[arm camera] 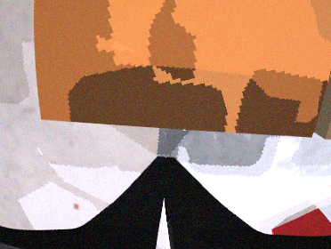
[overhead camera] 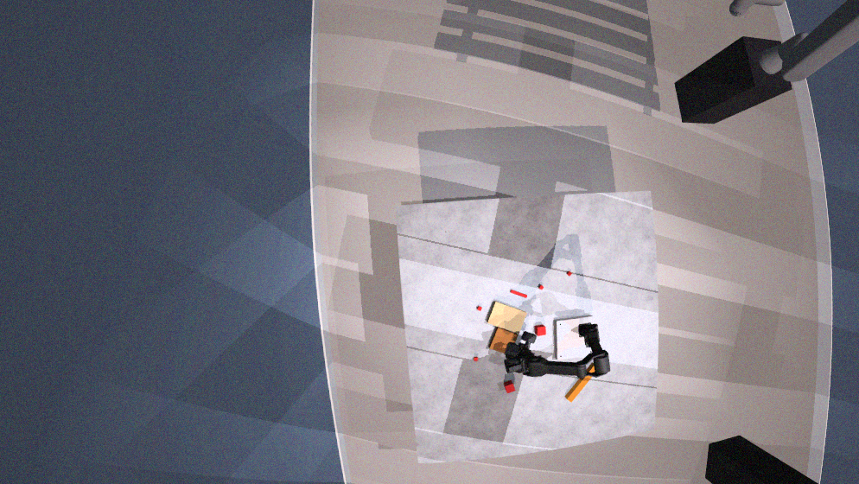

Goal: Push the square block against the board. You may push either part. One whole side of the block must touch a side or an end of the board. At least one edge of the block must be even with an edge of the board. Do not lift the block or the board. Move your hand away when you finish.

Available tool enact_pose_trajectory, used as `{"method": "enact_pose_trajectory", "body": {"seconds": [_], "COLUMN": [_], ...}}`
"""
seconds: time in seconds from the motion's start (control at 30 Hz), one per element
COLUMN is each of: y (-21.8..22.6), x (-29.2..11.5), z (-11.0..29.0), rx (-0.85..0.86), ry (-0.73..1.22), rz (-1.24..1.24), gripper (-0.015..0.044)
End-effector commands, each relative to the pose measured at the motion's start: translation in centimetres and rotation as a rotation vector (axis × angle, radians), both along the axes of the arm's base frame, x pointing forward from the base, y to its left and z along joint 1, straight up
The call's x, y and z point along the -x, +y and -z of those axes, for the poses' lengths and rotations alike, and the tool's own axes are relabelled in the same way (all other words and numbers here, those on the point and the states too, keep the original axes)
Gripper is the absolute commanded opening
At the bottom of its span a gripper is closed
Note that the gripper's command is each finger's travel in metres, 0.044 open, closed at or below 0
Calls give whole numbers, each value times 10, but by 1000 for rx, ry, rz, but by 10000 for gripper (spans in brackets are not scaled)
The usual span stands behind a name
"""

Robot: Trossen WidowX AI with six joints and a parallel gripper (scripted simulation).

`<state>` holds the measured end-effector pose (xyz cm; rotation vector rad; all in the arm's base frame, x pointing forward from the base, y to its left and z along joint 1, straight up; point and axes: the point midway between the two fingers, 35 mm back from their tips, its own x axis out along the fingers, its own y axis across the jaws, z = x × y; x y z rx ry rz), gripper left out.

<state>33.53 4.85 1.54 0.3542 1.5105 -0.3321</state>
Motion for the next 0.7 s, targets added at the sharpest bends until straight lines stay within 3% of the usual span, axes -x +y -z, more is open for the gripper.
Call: {"method": "enact_pose_trajectory", "body": {"seconds": [0.0,0.47,0.67], "y": [3,11,10], "x": [8,27,23], "z": [2,4,-52], "rx": [2,1,1], "ry": [7,9,8], "rz": [2,2,2], "gripper": [0,0,0]}}
